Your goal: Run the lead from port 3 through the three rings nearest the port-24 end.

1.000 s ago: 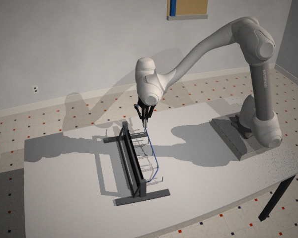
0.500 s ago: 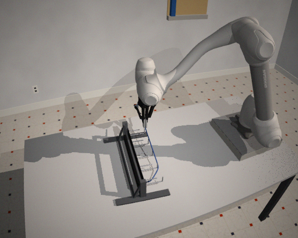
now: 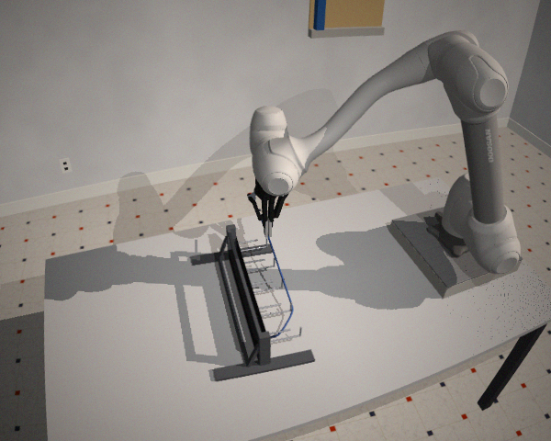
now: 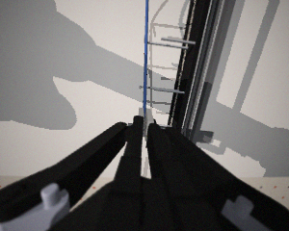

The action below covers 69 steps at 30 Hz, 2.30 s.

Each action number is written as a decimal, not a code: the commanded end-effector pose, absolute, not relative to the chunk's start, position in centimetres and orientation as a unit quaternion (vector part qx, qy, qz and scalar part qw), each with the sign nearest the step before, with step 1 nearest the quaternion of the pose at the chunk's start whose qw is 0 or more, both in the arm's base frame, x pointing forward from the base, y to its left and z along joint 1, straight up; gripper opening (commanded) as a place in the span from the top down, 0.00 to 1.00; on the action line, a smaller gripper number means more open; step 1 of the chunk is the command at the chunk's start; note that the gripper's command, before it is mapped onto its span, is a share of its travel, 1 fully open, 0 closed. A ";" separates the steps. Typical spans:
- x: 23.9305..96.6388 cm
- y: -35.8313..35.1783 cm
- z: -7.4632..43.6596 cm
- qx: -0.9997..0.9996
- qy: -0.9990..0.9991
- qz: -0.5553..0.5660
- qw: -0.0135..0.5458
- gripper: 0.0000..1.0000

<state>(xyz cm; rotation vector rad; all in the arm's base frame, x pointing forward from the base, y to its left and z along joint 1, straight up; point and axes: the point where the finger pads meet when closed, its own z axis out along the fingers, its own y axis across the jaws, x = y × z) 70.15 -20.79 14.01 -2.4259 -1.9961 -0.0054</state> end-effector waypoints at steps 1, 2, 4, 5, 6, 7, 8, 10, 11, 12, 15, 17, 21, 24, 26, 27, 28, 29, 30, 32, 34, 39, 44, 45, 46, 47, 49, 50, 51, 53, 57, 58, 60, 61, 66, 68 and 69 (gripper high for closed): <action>70.4 -21.4 14.3 -0.772 -0.636 -0.002 -0.002 1.00; 70.5 -21.4 14.3 -0.772 -0.636 -0.002 -0.002 1.00; 70.5 -21.5 14.3 -0.771 -0.636 -0.002 -0.002 1.00; 70.5 -21.5 14.3 -0.771 -0.636 -0.002 -0.002 1.00; 70.5 -21.5 14.3 -0.771 -0.636 -0.002 -0.002 1.00; 70.5 -21.5 14.3 -0.771 -0.636 -0.002 -0.002 1.00; 70.5 -21.5 14.3 -0.771 -0.636 -0.002 -0.002 1.00; 70.5 -21.5 14.3 -0.771 -0.636 -0.002 -0.002 1.00; 70.5 -21.5 14.3 -0.771 -0.636 -0.002 -0.002 1.00; 70.5 -21.5 14.3 -0.771 -0.636 -0.002 -0.002 1.00; 70.5 -21.5 14.3 -0.771 -0.636 -0.002 -0.002 1.00; 70.5 -21.5 14.3 -0.771 -0.636 -0.002 -0.002 1.00; 70.5 -21.5 14.3 -0.771 -0.636 -0.002 -0.002 1.00; 70.5 -21.5 14.3 -0.771 -0.636 -0.002 -0.002 1.00; 70.5 -21.5 14.3 -0.771 -0.636 -0.002 -0.002 1.00; 70.5 -21.5 14.3 -0.771 -0.636 -0.002 -0.002 1.00; 70.5 -21.5 14.3 -0.771 -0.636 -0.002 -0.002 1.00; 70.5 -21.5 14.3 -0.771 -0.636 -0.002 -0.002 1.00; 70.5 -21.5 14.3 -0.771 -0.636 -0.002 -0.002 1.00; 70.5 -21.5 14.3 -0.771 -0.636 -0.002 -0.002 1.00; 70.5 -21.5 14.3 -0.771 -0.636 -0.002 -0.002 1.00; 70.5 -21.5 14.3 -0.771 -0.636 -0.002 -0.002 1.00; 70.5 -21.5 14.3 -0.771 -0.636 -0.002 -0.002 1.00; 70.5 -21.5 14.3 -0.771 -0.636 -0.002 -0.002 1.00; 70.5 -21.5 14.3 -0.771 -0.636 -0.002 -0.002 1.00; 70.5 -21.5 14.3 -0.771 -0.636 -0.002 -0.002 1.00; 70.5 -21.5 14.3 -0.771 -0.636 -0.002 -0.002 1.00; 70.5 -21.5 14.3 -0.771 -0.636 -0.002 -0.002 1.00; 70.5 -21.5 14.2 -0.771 -0.636 -0.002 -0.002 1.00; 70.5 -21.5 14.2 -0.771 -0.636 -0.002 -0.002 1.00; 70.5 -21.5 14.0 -0.771 -0.636 -0.002 -0.002 1.00; 70.5 -21.5 14.0 -0.771 -0.636 -0.002 -0.002 1.00; 70.5 -21.5 13.9 -0.771 -0.636 -0.002 -0.002 1.00; 70.5 -21.5 13.9 -0.771 -0.636 -0.002 -0.002 1.00; 70.5 -21.5 13.4 -0.771 -0.636 -0.002 -0.002 1.00; 70.5 -21.5 13.2 -0.771 -0.636 -0.002 -0.002 1.00; 70.5 -21.5 13.1 -0.771 -0.636 -0.002 -0.002 1.00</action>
